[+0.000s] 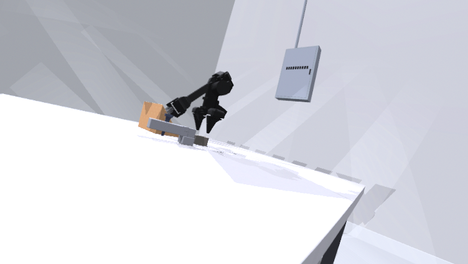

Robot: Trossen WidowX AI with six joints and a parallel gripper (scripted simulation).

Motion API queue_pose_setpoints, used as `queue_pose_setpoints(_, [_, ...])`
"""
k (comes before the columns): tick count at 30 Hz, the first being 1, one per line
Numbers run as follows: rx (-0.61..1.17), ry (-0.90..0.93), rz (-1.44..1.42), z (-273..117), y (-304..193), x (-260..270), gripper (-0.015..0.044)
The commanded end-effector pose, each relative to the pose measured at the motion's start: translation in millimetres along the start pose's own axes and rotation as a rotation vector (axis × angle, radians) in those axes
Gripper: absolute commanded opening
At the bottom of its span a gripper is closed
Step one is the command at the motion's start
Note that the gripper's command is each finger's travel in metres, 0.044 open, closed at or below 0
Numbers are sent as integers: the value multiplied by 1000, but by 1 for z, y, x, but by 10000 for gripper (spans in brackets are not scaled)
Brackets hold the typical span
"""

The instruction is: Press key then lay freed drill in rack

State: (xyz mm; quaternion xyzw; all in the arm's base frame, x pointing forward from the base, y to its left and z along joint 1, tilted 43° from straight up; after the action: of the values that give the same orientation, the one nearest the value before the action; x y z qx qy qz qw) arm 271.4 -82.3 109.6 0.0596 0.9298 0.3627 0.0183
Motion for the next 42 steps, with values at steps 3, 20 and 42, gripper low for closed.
queue_pose_setpoints(3, [-4,-3,-7,0,0,0,440])
queue_pose_setpoints(20, [-4,-3,-7,0,0,0,440])
queue_pose_setpoints(42, [-4,-3,-7,32,-9,0,440])
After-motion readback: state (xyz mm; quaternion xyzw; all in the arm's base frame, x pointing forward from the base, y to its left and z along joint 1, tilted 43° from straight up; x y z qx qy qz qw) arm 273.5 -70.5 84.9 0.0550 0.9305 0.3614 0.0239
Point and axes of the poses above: the point midway between the two fingers, 35 mm back from their tips, its own z axis out along the fingers, its own x axis across the jaws, y = z × x, the point moved 10 cm from there along -z, back along the fingers, and after that the axes turned 12 degrees about -z, right-handed, at the moved point
